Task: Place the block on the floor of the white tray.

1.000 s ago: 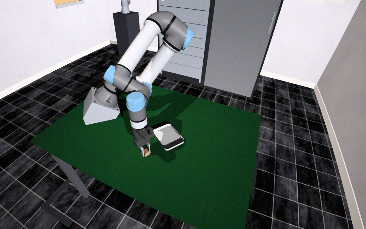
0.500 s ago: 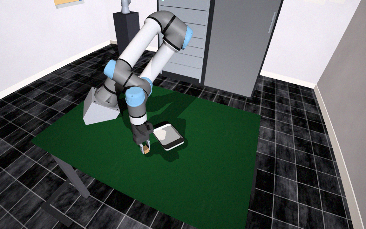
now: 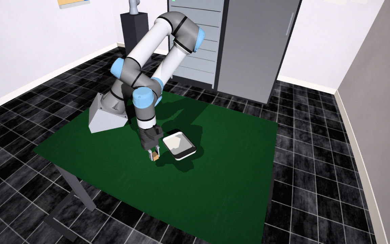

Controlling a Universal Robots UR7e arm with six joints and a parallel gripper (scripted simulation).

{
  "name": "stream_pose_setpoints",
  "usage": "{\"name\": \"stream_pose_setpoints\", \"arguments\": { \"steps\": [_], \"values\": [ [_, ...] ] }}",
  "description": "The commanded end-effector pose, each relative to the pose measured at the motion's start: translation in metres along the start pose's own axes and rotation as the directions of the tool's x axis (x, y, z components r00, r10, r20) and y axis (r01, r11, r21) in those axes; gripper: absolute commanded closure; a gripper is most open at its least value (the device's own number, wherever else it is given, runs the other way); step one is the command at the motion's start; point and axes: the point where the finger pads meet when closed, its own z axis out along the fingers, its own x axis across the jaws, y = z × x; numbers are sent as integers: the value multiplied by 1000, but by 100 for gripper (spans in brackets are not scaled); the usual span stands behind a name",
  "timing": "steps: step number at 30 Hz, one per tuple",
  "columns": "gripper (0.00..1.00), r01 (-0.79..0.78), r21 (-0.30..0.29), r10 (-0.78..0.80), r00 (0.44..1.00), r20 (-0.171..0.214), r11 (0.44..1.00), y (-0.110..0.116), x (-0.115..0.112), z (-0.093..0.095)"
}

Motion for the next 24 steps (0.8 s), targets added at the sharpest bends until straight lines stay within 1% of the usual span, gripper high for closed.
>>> {"name": "stream_pose_setpoints", "arguments": {
  "steps": [1,18,21,24],
  "values": [
    [100,0,0,0,1000,0,1000,0,0,-2],
    [100,0,0,0,1000,0,1000,0,-1,-2],
    [100,0,0,0,1000,0,1000,2,-12,-2],
    [100,1,1,-1,1000,1,1000,7,-37,-1]
  ]
}}
